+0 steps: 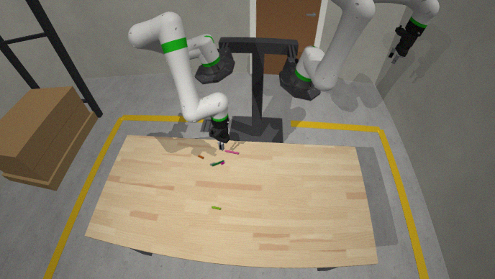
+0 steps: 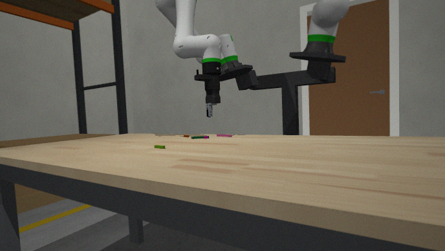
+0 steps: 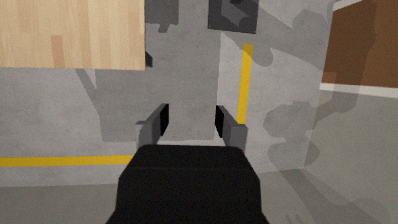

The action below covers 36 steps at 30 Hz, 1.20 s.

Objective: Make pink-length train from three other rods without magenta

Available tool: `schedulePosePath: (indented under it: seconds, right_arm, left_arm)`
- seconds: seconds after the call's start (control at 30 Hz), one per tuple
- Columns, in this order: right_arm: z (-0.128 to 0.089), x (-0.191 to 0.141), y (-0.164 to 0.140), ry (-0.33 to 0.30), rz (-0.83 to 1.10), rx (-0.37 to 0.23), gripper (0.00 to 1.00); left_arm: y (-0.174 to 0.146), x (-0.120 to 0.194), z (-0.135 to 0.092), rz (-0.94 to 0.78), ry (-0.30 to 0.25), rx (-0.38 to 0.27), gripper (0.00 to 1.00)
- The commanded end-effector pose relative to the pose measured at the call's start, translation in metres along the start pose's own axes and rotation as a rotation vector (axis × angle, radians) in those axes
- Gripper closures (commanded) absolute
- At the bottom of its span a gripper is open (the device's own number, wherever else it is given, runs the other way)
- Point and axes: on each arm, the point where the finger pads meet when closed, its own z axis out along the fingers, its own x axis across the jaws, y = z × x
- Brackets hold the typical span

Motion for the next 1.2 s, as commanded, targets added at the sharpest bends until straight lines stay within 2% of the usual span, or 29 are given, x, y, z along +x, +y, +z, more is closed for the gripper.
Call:
schedulePosePath:
  seconds: [0.0,0.33,0.4,0.47,0.97,1.17]
  right_arm:
    - [0.001,-0.042,-0.001,0.002,-0.128,-0.006,0.76]
    - [-0.001,-0.122,0.016,0.0,-0.367,-0.006,0.76]
    - [-0.001,-0.122,0.016,0.0,-0.367,-0.006,0.76]
    - [-0.001,-0.139,0.022,-0.001,-0.419,-0.007,0.76]
    - [-0.001,-0.14,0.022,-0.001,-0.421,-0.007,0.76]
    - [0.008,-0.14,0.022,-0.001,-0.421,-0.007,0.76]
  left_arm:
    - [0.0,0.0,-0.001,0.0,0.0,-0.002,0.0]
    - [0.0,0.0,-0.001,0.0,0.0,-0.002,0.0]
    - [0.0,0.0,-0.001,0.0,0.0,-0.002,0.0]
    - [0.0,0.0,-0.001,0.0,0.0,-0.002,0.0]
    - [0.0,0.0,-0.001,0.0,0.0,-0.002,0.0]
    - [0.0,0.0,-0.001,0.0,0.0,-0.002,0.0]
